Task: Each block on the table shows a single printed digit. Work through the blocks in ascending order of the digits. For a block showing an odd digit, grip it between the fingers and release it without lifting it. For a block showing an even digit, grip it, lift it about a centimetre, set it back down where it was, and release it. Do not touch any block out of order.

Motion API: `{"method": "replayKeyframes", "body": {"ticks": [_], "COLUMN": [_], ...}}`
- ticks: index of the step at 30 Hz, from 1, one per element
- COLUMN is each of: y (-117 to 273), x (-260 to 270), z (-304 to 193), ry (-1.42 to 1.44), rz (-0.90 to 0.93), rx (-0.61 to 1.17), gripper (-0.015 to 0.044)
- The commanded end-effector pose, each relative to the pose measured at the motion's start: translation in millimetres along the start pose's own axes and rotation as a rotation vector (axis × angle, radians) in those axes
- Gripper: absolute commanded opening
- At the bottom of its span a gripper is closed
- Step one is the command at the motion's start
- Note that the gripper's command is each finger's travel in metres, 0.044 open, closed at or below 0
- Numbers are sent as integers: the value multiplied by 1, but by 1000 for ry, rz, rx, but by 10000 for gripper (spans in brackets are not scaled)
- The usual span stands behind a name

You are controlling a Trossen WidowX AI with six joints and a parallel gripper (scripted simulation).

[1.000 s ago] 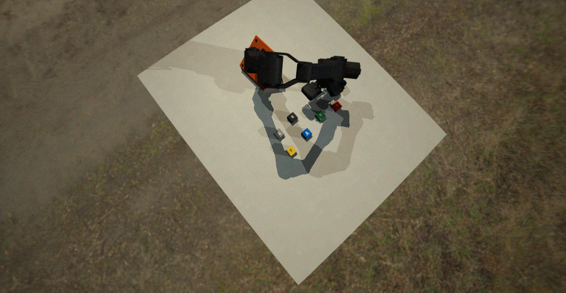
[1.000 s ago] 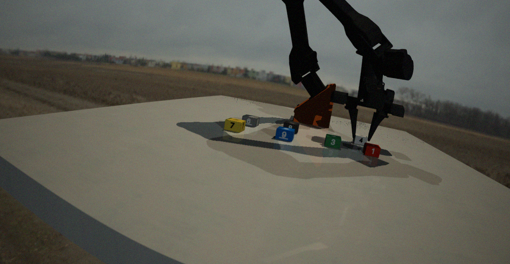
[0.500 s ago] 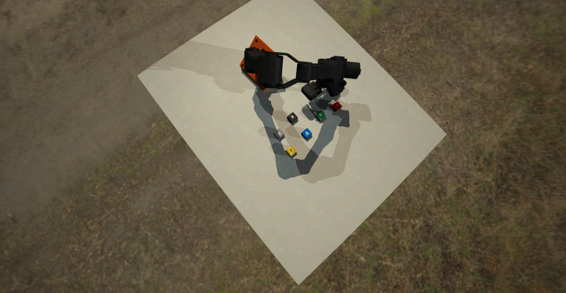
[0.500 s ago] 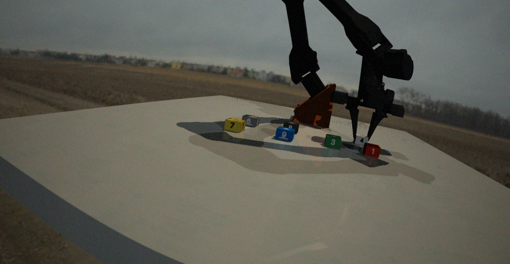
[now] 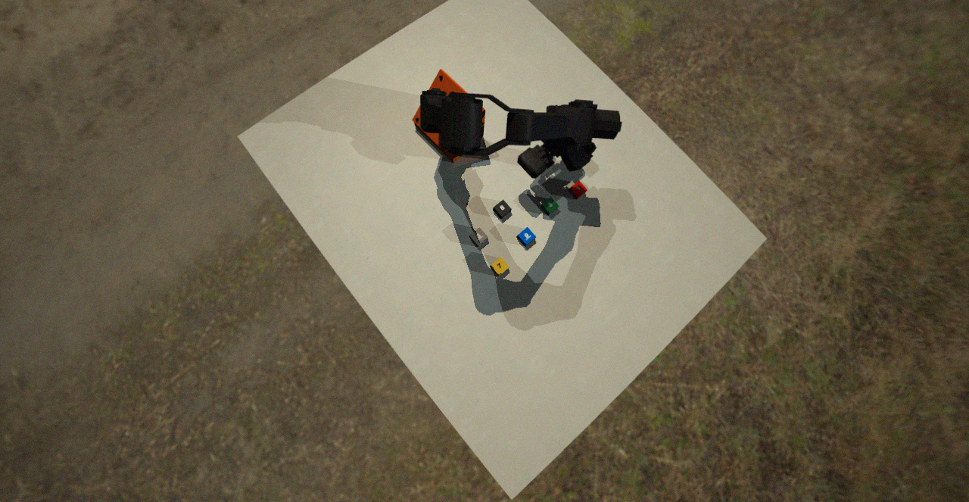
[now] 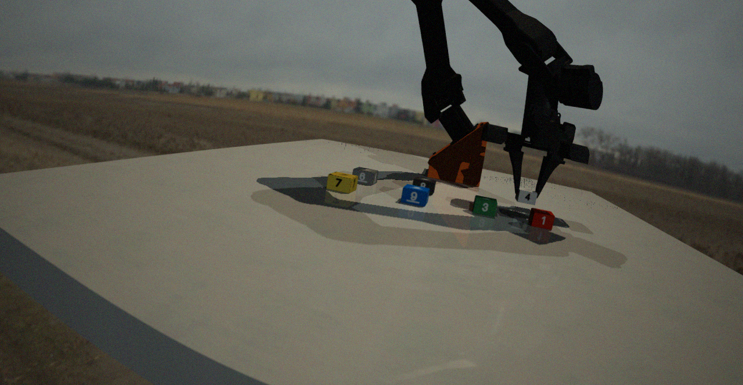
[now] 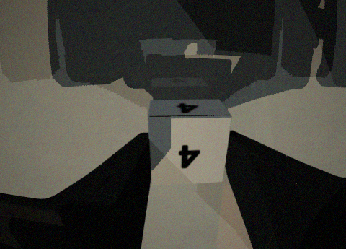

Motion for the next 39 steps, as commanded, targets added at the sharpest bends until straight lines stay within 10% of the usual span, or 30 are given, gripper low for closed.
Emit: {"method": "replayKeyframes", "body": {"ticks": [1, 30, 39], "y": [2, -13, -13], "x": [0, 0, 0], "z": [1, 1, 1], "ry": [-8, -8, -8], "rz": [3, 3, 3], "rx": [1, 1, 1], "gripper": [120, 120, 356]}}
Point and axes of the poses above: the point midway between the two fingers, 35 mm back from their tips, its own y axis back along the fingers, its own x axis across the jaws, z = x × y, the point moved 5 cm from there along y, back along the fingers, and after that the axes turned 8 degrees about y, right-handed, at the moved point
